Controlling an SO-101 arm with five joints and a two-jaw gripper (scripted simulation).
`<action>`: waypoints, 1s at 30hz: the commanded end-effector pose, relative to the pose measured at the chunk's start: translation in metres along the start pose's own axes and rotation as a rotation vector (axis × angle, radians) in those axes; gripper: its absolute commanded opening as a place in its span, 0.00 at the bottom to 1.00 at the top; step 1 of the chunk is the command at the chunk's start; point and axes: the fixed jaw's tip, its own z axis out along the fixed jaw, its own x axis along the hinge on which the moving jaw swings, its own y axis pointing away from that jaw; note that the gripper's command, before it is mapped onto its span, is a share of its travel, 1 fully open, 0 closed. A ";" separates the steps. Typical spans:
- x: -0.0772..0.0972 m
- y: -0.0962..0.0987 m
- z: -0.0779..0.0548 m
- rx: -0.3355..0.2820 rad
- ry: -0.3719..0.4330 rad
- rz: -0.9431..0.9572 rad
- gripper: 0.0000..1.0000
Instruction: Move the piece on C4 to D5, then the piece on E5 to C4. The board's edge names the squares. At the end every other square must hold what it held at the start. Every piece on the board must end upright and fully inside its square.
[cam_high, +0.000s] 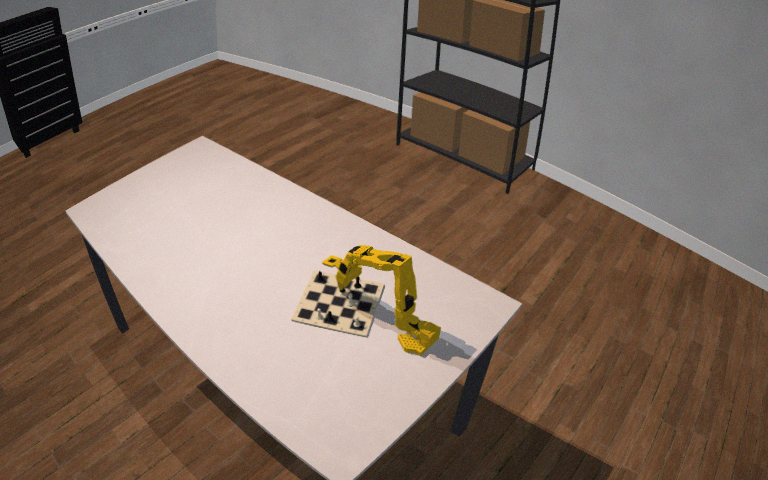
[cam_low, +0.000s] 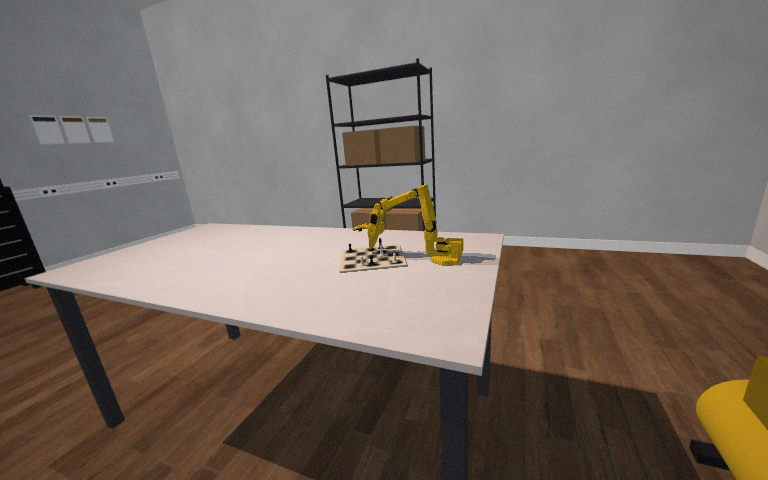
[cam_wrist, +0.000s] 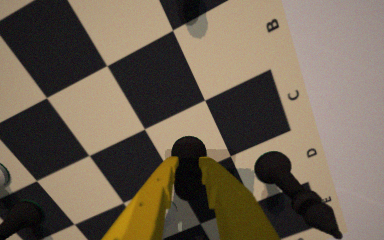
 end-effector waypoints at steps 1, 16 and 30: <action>-0.002 0.002 -0.002 -0.003 0.006 -0.011 0.00; -0.002 0.002 -0.001 -0.003 0.006 -0.011 0.00; 0.000 0.002 0.005 -0.003 0.006 -0.011 0.00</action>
